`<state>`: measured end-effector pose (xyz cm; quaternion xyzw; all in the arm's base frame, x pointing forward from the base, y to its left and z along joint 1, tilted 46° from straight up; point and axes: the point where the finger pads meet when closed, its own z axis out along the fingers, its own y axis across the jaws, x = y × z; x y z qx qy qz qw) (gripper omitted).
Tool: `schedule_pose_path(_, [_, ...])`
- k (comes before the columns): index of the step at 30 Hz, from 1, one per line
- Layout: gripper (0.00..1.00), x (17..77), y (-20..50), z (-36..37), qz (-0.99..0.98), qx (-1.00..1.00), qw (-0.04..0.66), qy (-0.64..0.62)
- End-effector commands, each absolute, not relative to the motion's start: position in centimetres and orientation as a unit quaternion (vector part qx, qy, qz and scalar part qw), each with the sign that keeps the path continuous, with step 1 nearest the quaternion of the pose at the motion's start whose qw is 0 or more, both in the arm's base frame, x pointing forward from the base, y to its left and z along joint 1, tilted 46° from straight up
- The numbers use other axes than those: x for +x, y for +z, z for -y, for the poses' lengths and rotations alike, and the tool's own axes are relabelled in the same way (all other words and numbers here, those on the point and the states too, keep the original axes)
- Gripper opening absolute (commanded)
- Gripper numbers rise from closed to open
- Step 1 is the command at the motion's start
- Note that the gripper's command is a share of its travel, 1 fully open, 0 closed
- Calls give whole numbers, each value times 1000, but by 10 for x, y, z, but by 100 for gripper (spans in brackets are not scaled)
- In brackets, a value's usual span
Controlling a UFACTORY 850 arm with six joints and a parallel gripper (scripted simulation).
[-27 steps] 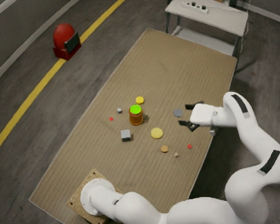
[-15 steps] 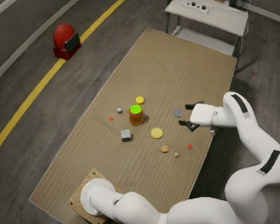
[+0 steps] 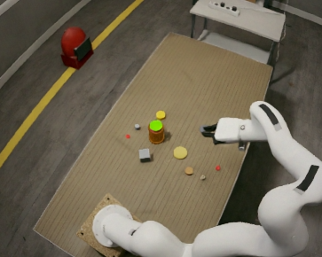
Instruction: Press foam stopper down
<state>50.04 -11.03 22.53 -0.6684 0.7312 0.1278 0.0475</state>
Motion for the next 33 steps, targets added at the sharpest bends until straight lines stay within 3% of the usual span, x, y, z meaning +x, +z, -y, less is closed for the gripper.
schedule_pose_path(1, [0,502,184,104,-674,-726,-22,136])
schedule_pose_path(11, [0,508,107,95,-539,-819,-142,137])
schedule_pose_path(33, [0,535,-33,68,-223,-913,-326,102])
